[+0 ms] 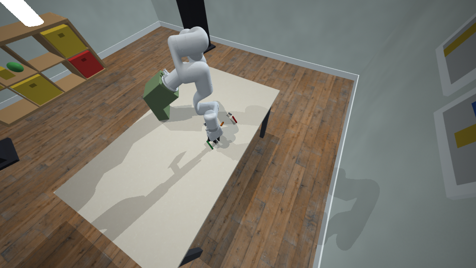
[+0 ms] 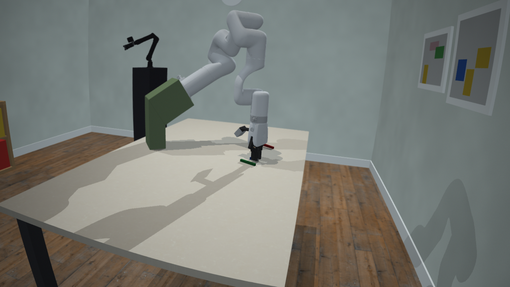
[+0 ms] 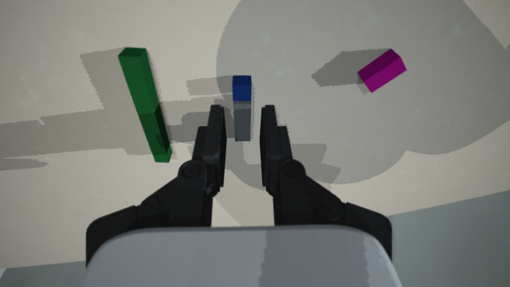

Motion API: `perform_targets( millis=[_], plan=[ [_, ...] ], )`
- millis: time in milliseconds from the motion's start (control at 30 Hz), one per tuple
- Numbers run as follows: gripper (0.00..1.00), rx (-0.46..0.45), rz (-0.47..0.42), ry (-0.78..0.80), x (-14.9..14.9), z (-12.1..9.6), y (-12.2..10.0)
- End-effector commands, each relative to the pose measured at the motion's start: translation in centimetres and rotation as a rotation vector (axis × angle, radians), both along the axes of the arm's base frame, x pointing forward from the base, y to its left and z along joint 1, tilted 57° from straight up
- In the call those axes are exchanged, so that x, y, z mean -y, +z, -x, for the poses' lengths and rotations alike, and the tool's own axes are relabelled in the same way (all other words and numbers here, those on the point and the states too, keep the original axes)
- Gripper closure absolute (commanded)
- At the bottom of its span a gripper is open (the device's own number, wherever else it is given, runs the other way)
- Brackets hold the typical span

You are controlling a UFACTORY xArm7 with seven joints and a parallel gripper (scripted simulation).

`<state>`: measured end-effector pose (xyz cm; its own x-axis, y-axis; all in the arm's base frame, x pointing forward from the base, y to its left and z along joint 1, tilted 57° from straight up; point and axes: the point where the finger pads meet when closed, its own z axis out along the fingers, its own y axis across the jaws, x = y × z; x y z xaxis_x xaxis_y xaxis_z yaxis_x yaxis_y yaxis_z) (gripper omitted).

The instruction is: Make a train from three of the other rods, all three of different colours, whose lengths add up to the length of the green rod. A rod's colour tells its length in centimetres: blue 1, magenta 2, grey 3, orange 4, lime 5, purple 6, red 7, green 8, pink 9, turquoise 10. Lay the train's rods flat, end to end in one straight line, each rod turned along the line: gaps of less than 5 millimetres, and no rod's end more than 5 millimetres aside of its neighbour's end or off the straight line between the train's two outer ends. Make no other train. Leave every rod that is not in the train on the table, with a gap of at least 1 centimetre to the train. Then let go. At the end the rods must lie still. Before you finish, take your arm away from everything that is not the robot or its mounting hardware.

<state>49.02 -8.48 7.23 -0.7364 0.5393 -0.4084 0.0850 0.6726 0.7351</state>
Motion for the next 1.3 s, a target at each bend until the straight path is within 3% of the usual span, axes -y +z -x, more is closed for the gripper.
perform_targets(
  millis=[0, 533, 833, 867, 1267],
  plan=[
    [0.76, 0.001, 0.001, -0.003, 0.8, 0.8, 0.7],
    [0.76, 0.001, 0.001, -0.003, 4.2, 5.3, 4.3],
    [0.76, 0.001, 0.001, -0.003, 4.5, 5.8, 4.7],
    [0.00, 0.001, 0.001, -0.003, 4.5, 5.8, 4.7],
    [0.00, 0.001, 0.001, -0.003, 4.5, 5.8, 4.7]
  ],
)
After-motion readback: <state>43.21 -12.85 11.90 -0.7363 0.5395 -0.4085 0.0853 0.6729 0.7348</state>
